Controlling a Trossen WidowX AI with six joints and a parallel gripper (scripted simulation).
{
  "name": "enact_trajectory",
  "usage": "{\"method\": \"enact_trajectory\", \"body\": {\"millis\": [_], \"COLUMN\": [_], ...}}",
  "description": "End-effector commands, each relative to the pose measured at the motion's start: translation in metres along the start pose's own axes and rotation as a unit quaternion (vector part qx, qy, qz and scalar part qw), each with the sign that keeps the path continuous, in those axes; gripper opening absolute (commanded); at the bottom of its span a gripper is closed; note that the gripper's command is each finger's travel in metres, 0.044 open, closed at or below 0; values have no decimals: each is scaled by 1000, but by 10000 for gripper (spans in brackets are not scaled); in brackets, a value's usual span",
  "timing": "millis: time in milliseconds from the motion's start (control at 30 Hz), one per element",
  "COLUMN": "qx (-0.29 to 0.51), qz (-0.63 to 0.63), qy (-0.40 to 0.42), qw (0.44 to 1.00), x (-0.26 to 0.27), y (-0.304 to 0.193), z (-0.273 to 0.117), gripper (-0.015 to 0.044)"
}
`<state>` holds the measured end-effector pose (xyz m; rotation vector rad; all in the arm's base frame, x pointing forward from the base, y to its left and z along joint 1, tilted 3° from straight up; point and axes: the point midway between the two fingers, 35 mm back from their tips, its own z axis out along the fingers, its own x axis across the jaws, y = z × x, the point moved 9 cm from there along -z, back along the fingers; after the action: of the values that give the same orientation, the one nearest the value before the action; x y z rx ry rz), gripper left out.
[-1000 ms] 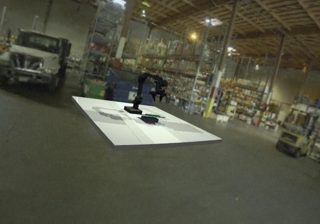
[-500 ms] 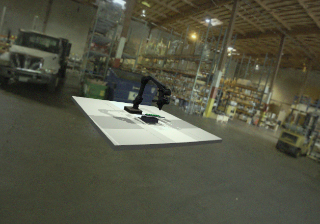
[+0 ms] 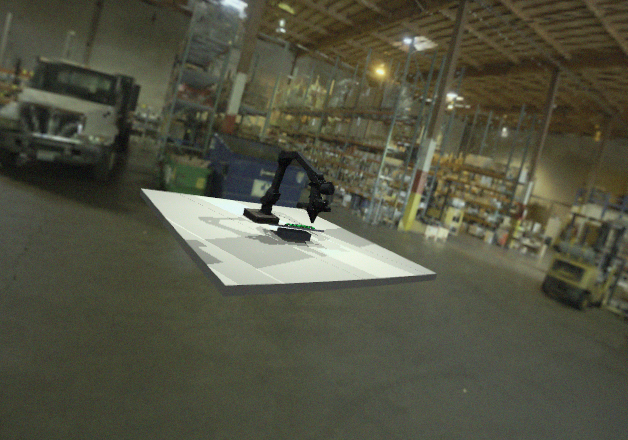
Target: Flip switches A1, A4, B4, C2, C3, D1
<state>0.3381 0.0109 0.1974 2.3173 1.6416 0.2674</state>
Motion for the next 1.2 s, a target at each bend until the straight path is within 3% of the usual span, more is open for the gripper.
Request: {"method": "enact_trajectory", "body": {"millis": [0, 1167], "qx": [1, 1], "qz": [-3, -3], "qy": [-2, -2], "qw": [1000, 1000], "x": [0, 0], "y": [-1, -1], "z": [6, 16], "gripper": [0, 0]}}
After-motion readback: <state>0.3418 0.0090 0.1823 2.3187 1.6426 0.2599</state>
